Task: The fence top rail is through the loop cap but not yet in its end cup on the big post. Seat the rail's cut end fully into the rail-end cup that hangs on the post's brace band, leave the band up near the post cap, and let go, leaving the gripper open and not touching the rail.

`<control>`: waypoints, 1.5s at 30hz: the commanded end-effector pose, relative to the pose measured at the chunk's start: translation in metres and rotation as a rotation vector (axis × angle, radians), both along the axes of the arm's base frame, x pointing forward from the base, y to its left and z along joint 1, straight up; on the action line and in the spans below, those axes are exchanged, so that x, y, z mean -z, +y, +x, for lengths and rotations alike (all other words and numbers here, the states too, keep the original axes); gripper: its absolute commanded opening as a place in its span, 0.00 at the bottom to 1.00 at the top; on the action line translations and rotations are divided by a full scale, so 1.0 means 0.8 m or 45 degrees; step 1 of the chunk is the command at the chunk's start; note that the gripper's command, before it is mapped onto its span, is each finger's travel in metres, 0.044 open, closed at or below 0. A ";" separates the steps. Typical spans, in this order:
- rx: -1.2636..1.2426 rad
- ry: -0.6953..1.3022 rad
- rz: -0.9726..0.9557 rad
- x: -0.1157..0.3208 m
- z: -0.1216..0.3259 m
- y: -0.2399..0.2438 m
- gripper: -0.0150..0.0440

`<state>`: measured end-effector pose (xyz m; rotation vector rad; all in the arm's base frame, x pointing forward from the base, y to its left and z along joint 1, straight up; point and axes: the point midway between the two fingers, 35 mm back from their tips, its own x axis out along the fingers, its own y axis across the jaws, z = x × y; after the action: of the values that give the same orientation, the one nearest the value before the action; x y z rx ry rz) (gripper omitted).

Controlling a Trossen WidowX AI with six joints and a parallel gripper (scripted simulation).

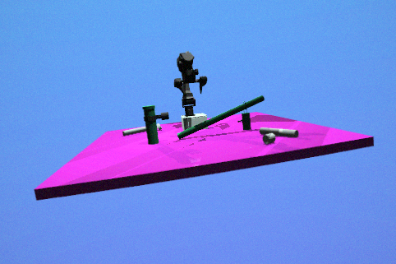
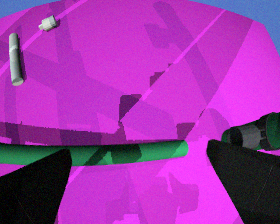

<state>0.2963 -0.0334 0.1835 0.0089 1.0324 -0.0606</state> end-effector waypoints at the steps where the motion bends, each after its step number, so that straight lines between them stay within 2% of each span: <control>1: 0.065 -0.011 0.028 -0.007 -0.002 0.002 1.00; 5: 0.048 -0.003 0.018 -0.005 -0.001 0.002 1.00; 9: -0.190 0.094 -0.104 0.010 0.005 0.003 1.00; 17: -1.120 0.404 -0.415 0.068 0.023 0.006 1.00; 24: -1.929 0.554 -0.517 0.116 0.029 0.009 1.00; 45: -1.950 0.556 -0.518 0.127 0.030 0.009 1.00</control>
<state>0.3183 -0.0257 0.0882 -1.1793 1.2113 1.1505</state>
